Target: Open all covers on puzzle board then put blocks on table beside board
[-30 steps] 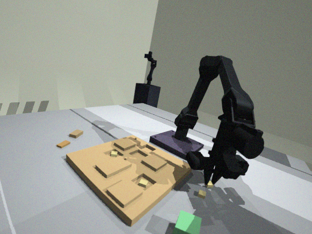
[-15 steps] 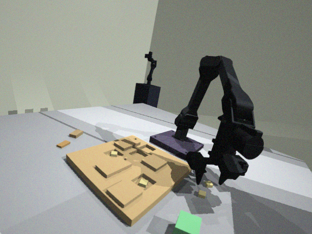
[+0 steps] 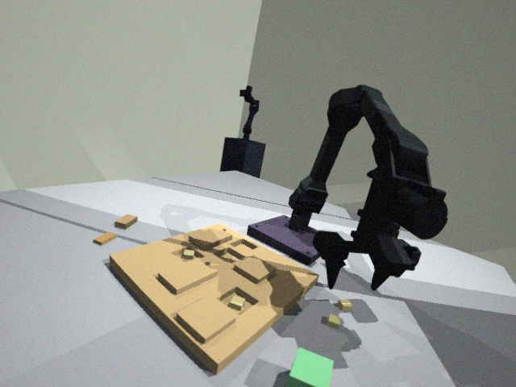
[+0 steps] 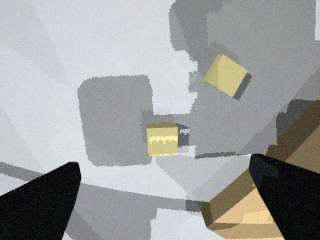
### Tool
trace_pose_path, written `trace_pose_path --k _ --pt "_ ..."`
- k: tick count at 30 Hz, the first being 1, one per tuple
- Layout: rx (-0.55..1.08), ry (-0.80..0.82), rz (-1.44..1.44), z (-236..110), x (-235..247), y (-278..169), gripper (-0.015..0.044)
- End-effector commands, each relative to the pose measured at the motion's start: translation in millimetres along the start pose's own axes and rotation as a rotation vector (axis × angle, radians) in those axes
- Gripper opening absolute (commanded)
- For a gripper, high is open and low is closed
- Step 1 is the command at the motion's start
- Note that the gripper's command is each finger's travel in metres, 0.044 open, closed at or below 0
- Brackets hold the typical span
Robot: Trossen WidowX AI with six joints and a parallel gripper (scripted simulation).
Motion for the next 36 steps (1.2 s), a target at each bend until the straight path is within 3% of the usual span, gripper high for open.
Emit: trace_pose_path --k 1,10,15,27,36 --pt "-0.007 0.003 -0.003 -14 0 0 0.044" --pt "-0.007 0.005 -0.001 -38 0 -2 0.044" --pt "-0.01 0.005 0.101 -39 -11 1 0.0309" --pt "-0.016 0.005 0.697 -41 -73 17 0.0" --pt "-0.016 0.003 1.18 -42 -123 23 0.0"
Point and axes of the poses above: the point midway between the two fingers, 35 mm back from their tips, its own z axis out along the fingers, its own x axis across the jaws, y = z × x, the point moved 9 cm from there along -z, back along the fingers
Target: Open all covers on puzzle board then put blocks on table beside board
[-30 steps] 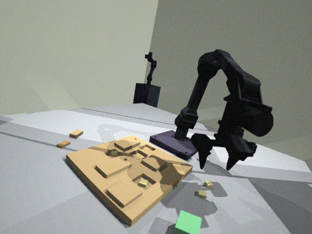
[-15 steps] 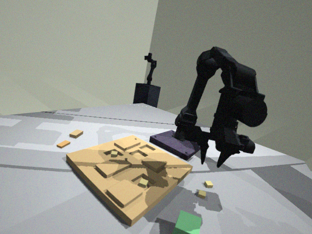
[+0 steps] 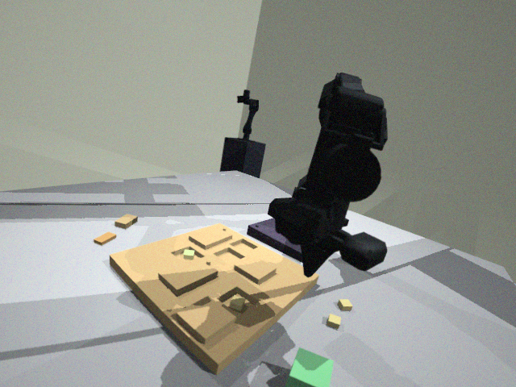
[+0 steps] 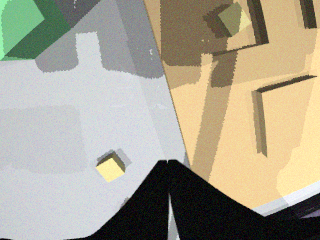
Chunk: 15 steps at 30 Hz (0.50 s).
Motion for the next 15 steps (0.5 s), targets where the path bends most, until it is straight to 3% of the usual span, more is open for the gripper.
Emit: trace_pose_path --k 1,15 --pt "-0.004 0.0 0.196 -1 -9 18 0.0" --pt "-0.008 -0.005 0.901 0 -55 81 0.0"
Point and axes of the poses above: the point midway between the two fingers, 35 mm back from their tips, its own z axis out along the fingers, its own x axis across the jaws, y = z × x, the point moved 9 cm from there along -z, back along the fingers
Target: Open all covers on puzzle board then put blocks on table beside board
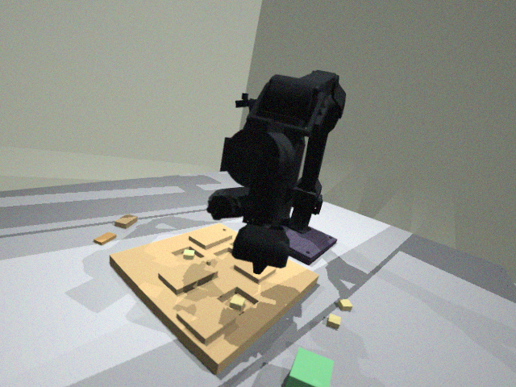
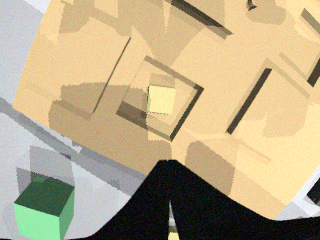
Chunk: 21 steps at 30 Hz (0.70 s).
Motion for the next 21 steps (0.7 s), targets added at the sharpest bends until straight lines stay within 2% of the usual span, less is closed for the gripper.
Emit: trace_pose_path --k 1,8,18,21 --pt "-0.008 0.0 0.146 -1 -2 19 0.0" --pt "-0.008 0.0 0.154 4 -2 21 0.0" --pt "-0.008 0.0 0.154 46 -2 21 0.0" --pt "-0.008 0.0 0.154 49 -1 20 0.0"
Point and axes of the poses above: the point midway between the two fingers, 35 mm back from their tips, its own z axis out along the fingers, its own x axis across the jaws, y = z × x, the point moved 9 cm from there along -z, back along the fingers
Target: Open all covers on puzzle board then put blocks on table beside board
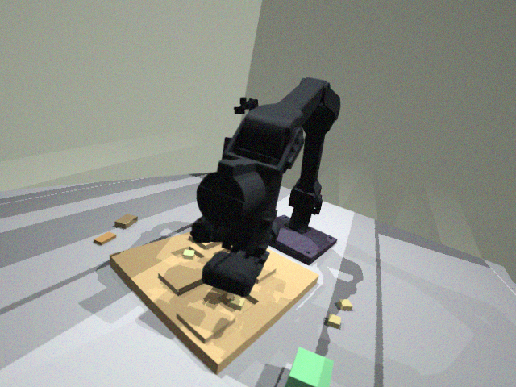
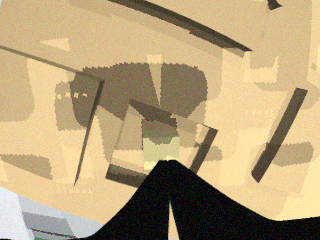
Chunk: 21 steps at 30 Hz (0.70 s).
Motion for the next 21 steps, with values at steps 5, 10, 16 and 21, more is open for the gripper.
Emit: trace_pose_path --k 5,10,16,21 --pt "-0.005 0.007 0.006 6 0 0 0.0" --pt "-0.005 0.007 0.006 11 1 0 0.0" --pt "-0.005 0.007 0.006 15 1 1 0.0" --pt "-0.005 0.007 0.006 16 1 0 0.0"
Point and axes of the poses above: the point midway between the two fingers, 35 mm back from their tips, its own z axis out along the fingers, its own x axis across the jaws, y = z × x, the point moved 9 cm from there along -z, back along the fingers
